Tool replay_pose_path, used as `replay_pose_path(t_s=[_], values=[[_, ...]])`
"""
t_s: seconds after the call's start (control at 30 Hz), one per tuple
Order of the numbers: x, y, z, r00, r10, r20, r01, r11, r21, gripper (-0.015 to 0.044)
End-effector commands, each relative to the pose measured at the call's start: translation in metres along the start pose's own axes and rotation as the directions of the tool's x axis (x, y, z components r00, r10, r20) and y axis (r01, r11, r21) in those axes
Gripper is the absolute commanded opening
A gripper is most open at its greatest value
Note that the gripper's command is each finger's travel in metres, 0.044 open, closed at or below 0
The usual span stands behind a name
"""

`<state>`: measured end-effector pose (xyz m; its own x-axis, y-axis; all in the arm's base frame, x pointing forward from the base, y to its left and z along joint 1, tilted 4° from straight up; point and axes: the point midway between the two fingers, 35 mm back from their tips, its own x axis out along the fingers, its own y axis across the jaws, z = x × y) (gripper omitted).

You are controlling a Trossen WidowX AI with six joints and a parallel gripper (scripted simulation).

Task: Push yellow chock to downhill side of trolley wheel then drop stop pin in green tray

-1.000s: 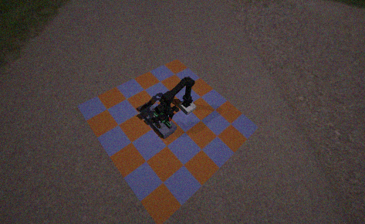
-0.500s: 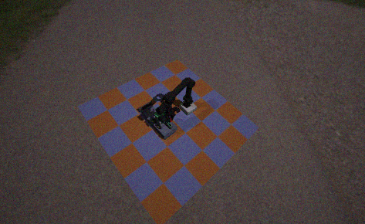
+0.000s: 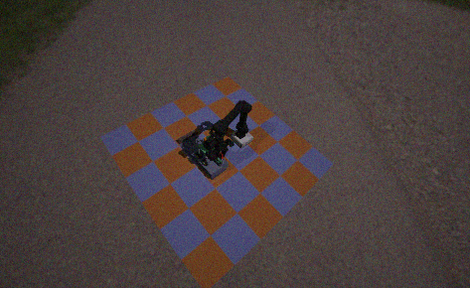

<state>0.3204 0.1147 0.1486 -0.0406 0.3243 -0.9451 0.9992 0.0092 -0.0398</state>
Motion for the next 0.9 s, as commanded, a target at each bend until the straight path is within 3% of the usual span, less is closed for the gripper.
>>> replay_pose_path(t_s=[0.0, 0.87], values=[[-0.002, -0.002, -0.003, 1.0, 0.006, -0.007, -0.006, 1.0, 0.004, 0.0], [0.001, -0.083, -0.006, 1.0, 0.0, -0.007, 0.0, 1.0, 0.006, 0.0]])
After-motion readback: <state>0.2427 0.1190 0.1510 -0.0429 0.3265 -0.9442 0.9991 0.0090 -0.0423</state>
